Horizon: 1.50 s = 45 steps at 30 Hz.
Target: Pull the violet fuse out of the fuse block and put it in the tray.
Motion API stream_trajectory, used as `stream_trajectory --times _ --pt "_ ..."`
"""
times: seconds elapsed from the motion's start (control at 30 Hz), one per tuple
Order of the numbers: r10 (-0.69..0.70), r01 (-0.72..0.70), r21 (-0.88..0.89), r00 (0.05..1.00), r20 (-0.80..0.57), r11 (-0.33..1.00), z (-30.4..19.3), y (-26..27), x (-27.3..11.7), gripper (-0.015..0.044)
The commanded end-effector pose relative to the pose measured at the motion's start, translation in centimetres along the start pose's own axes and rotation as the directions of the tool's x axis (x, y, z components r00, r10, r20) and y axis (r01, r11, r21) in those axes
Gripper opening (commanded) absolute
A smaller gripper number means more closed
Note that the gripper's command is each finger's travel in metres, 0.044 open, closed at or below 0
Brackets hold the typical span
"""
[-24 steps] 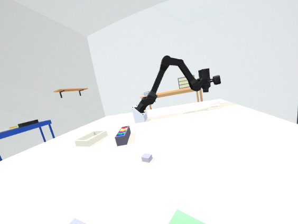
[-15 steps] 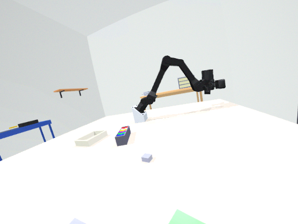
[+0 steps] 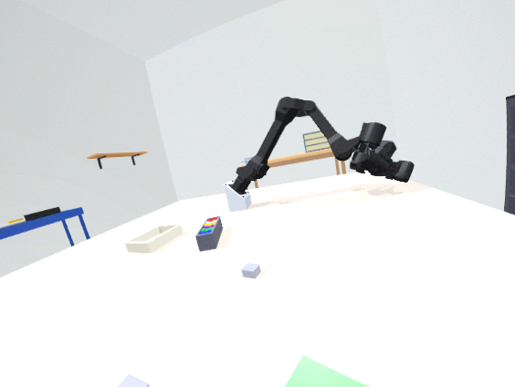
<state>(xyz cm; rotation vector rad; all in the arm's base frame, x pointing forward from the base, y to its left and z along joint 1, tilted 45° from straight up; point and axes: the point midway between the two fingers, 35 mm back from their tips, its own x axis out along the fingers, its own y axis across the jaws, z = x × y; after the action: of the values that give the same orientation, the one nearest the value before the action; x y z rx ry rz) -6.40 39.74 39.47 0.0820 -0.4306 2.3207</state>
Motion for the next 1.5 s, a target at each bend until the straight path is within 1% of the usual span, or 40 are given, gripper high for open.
stream_trajectory --times 0.0,0.13,0.27,0.4,0.5,0.57,0.67,0.8,0.9,0.97,1.07,1.17,1.23,1.3,1.37,1.47 --pt "-0.127 0.132 0.065 0.989 -0.082 0.989 -2.0 -3.9 -2.6 0.0074" --pt "-0.269 0.295 0.134 0.945 -0.185 0.946 -4.4 -8.1 -6.7 0.0074" --pt "-0.397 0.458 0.192 0.872 -0.285 0.868 -6.7 -11.6 -11.5 0.0074" --pt "-0.494 0.606 0.254 0.777 -0.389 0.754 -9.3 -14.2 -16.8 0.0074" --pt "-0.542 0.702 0.303 0.698 -0.468 0.644 -11.3 -15.5 -20.9 0.0074" --pt "-0.561 0.764 0.358 0.641 -0.524 0.537 -12.7 -16.1 -23.9 0.0074" --pt "-0.571 0.835 0.433 0.549 -0.61 0.341 -14.9 -16.3 -28.8 0.0074" --pt "-0.551 0.867 0.497 0.436 -0.711 0.045 -17.4 -15.4 -35.1 0.0074" --pt "-0.508 0.836 0.515 0.364 -0.781 -0.192 -19.5 -13.7 -39.8 0.0074" --pt "-0.469 0.786 0.51 0.325 -0.821 -0.349 -20.7 -12.1 -42.8 0.0074" --pt "-0.404 0.67 0.481 0.283 -0.87 -0.566 -22.2 -9.3 -46.8 0.0074" --pt "-0.334 0.507 0.427 0.267 -0.904 -0.749 -23.4 -6.1 -50.1 0.0074" --pt "-0.292 0.396 0.375 0.254 -0.922 -0.838 -24.1 -3.7 -52.6 0.0074" --pt "-0.256 0.286 0.327 0.258 -0.932 -0.901 -24.6 -1.6 -54.2 0.0074" --pt "-0.225 0.172 0.279 0.28 -0.933 -0.945 -24.9 0.2 -55.0 0.0074" --pt "-0.178 -0.05 0.172 0.342 -0.923 -0.984 -25.2 3.2 -55.8 0.0074"
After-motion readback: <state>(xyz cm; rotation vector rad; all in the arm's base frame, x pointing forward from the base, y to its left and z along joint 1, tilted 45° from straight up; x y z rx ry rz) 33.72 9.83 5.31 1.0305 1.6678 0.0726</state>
